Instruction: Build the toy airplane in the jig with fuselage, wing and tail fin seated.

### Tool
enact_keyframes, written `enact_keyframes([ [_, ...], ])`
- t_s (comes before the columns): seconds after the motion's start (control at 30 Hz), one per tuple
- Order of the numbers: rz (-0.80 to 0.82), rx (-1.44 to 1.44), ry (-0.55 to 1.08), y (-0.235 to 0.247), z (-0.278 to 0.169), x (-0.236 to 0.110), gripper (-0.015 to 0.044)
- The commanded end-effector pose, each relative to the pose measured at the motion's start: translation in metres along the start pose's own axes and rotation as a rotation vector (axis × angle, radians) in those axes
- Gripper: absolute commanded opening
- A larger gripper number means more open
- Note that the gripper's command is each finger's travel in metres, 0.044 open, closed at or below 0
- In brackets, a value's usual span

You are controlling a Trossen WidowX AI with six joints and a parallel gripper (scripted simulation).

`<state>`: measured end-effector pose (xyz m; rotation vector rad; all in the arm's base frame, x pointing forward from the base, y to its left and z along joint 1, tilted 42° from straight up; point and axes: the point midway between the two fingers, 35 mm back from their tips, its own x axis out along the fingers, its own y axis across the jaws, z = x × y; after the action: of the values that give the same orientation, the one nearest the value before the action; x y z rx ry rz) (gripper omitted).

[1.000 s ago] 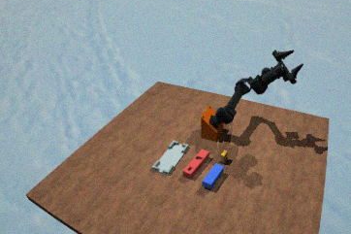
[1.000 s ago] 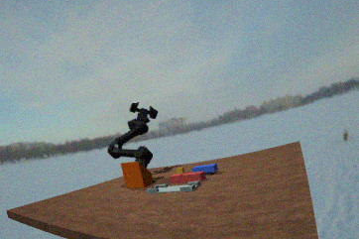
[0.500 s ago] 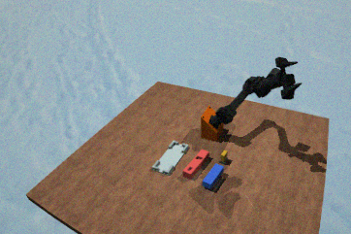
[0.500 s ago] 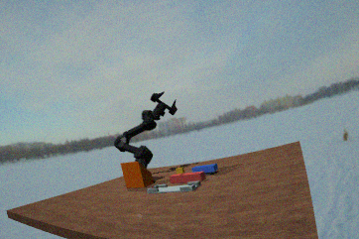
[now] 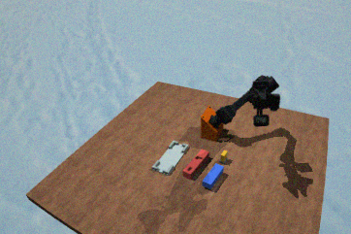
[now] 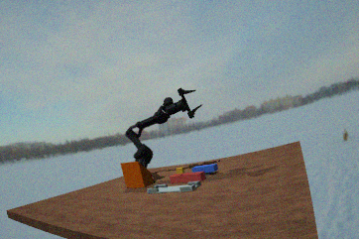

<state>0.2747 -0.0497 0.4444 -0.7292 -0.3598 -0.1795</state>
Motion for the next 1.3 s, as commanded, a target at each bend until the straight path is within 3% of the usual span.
enact_keyframes([
  [0.0, 0.153, 0.082, 0.201, 0.03, -0.059, 0.018, 0.044],
  [0.17, 0.333, 0.209, 0.457, 0.07, -0.131, 0.019, 0.044],
  [0.33, 0.508, 0.378, 0.732, 0.111, -0.198, -0.002, 0.044],
  [0.63, 0.792, 0.822, 1.279, 0.179, -0.277, -0.083, 0.044],
  [0.83, 0.944, 1.287, 1.708, 0.21, -0.285, -0.15, 0.044],
  [1.27, 0.955, 1.345, 1.754, 0.221, -0.285, -0.157, 0.044],
])
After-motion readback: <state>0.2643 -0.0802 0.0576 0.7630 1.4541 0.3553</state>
